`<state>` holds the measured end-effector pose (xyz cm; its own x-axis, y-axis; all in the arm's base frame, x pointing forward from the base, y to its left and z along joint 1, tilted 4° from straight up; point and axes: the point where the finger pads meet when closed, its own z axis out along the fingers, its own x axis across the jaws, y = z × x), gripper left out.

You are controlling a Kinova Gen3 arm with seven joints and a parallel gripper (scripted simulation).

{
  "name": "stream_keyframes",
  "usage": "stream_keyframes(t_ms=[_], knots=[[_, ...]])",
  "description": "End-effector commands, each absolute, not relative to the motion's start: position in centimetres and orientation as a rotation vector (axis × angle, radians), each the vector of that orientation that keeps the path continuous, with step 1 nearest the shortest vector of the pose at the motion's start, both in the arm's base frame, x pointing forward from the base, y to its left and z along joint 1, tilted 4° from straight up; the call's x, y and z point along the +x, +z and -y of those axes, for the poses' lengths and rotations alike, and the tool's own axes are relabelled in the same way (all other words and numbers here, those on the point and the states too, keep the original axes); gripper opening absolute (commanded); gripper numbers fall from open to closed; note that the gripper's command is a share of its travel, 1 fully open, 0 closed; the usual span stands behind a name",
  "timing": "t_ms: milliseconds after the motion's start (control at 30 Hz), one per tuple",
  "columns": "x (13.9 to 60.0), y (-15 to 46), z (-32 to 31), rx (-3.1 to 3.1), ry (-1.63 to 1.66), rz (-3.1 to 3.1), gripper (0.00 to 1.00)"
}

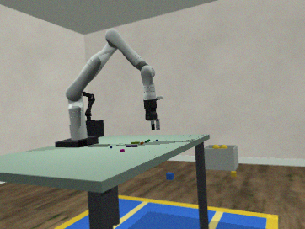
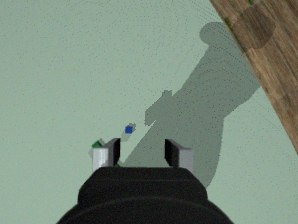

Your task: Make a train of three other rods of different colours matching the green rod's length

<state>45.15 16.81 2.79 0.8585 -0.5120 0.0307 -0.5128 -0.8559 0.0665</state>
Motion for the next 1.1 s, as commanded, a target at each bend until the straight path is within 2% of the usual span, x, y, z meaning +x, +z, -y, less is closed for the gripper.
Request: stream_keyframes(t_ms=[0, 333, 367, 1067], knots=[[44.70, 2.74, -18.42, 2.958, 0.016, 0.824, 1.00], [44.47, 2.69, -19.28, 2.953, 0.018, 0.841, 1.00], [44.46, 2.68, -19.28, 2.953, 0.018, 0.841, 0.54], [44.46, 2.68, -19.28, 2.953, 0.018, 0.841, 0.54]])
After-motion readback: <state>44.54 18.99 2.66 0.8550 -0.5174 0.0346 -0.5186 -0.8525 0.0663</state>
